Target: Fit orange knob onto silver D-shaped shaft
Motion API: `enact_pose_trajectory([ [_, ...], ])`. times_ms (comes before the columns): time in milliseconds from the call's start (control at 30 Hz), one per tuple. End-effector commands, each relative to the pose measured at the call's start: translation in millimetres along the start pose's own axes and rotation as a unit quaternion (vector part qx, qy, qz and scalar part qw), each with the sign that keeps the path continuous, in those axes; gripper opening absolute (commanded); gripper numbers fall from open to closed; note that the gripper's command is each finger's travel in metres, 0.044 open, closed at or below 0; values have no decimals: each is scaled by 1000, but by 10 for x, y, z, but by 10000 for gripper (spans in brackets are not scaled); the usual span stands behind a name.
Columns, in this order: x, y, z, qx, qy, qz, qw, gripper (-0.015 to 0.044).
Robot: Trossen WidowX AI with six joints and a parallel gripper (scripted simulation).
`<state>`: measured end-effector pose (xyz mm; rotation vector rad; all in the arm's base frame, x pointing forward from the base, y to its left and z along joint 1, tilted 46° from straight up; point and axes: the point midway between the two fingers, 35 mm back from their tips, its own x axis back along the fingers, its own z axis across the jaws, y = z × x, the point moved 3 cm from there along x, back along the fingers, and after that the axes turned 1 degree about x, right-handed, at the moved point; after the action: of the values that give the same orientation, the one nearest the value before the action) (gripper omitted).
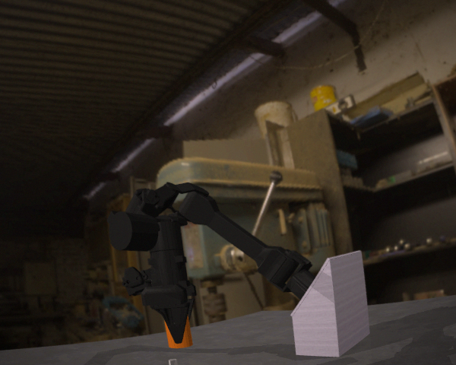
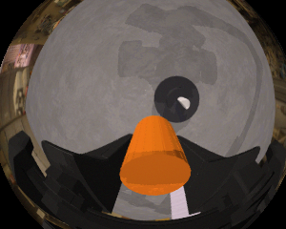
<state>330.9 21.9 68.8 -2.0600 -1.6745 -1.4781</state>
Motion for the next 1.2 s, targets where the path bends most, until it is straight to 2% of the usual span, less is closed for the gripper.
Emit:
enact_pose_trajectory([
  [0, -20, 68, -99, 0, -1, -4, 1000, 0],
  [533, -116, 249, -400, 13, -11, -9, 1000, 0],
  [1167, -115, 274, -411, 271, -13, -6, 963, 0],
])
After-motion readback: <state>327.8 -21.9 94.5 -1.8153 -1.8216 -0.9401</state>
